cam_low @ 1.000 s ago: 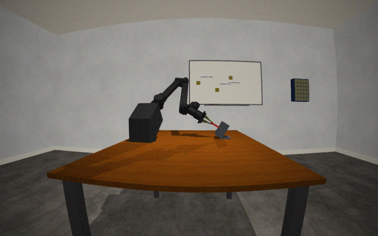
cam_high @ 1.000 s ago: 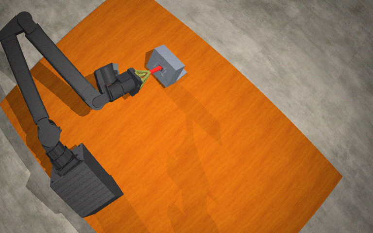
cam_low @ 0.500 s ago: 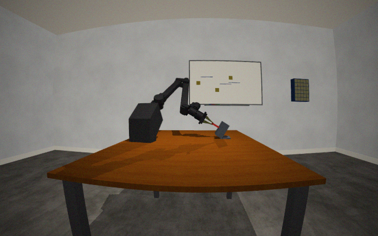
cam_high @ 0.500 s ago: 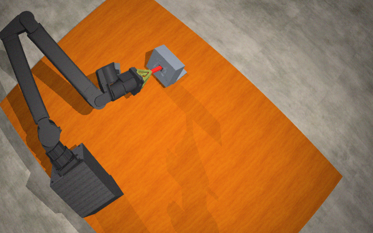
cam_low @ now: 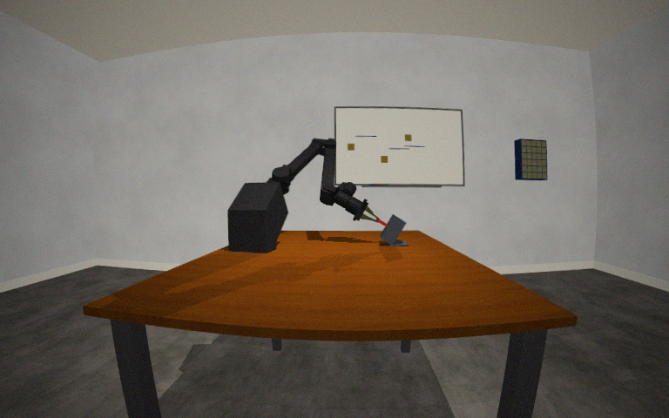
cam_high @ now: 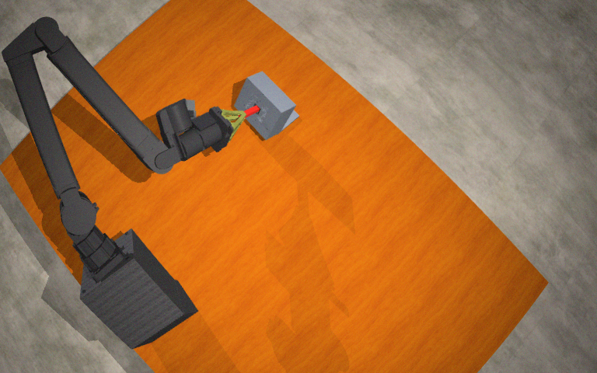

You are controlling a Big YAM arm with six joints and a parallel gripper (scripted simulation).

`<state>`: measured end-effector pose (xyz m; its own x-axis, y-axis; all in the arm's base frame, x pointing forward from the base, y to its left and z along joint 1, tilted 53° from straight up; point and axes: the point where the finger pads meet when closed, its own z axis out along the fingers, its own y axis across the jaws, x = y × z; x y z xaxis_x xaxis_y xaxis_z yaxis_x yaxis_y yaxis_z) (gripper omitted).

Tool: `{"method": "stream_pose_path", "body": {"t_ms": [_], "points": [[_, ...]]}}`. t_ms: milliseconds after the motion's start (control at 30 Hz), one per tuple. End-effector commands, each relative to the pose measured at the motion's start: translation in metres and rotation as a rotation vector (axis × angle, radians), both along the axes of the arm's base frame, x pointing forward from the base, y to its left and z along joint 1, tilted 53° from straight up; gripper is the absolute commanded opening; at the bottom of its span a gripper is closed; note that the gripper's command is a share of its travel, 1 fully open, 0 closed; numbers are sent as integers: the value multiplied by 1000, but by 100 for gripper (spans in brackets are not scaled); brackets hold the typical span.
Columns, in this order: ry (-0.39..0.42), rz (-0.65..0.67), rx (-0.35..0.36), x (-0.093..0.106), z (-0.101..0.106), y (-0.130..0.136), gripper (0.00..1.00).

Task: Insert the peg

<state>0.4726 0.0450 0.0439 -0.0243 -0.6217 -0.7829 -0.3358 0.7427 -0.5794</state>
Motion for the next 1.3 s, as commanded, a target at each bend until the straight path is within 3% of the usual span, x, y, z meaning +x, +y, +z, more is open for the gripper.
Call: {"method": "stream_pose_path", "body": {"t_ms": [0, 333, 633, 967, 1267], "points": [[-4, -4, 0, 0, 1, -2, 0], [-4, -4, 0, 0, 1, -2, 0], [-4, -4, 0, 0, 1, -2, 100], [-16, -14, 0, -2, 8, -9, 100], [-25, -14, 0, -27, 17, -18, 100]]}}
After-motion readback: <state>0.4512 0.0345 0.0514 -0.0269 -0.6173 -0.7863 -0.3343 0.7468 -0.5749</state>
